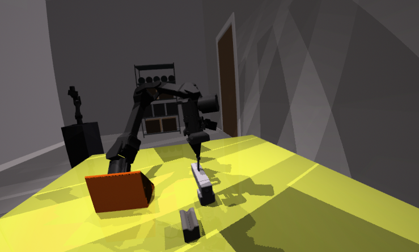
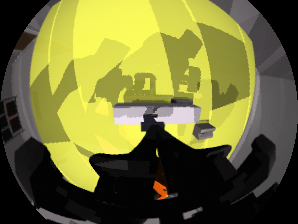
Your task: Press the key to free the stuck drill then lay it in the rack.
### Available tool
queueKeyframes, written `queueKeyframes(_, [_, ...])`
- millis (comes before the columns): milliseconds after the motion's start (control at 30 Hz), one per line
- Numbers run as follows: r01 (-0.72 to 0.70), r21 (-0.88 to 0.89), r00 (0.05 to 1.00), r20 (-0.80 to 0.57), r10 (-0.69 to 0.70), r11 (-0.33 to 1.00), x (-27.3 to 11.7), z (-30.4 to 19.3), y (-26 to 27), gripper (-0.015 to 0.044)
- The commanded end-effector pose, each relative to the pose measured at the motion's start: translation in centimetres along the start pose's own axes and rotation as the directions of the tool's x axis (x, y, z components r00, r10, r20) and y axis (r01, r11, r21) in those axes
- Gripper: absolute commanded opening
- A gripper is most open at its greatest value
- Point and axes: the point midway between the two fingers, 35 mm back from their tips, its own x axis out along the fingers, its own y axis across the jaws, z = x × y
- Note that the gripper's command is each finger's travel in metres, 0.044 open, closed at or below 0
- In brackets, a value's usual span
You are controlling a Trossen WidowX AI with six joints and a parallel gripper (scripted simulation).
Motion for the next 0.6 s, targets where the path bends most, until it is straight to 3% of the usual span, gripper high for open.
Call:
queueKeyframes(0, [-0.042,-0.005,0.998,-0.057,0.041,0.999,2.4,-0.5,0.7,0.0])
queueKeyframes(400, [-0.042,-0.005,0.998,-0.057,0.042,0.999,2.9,-0.5,0.8,0.0])
queueKeyframes(567, [-0.037,-0.004,0.998,-0.057,0.036,0.999,0.0,0.1,0.3,0.0131])
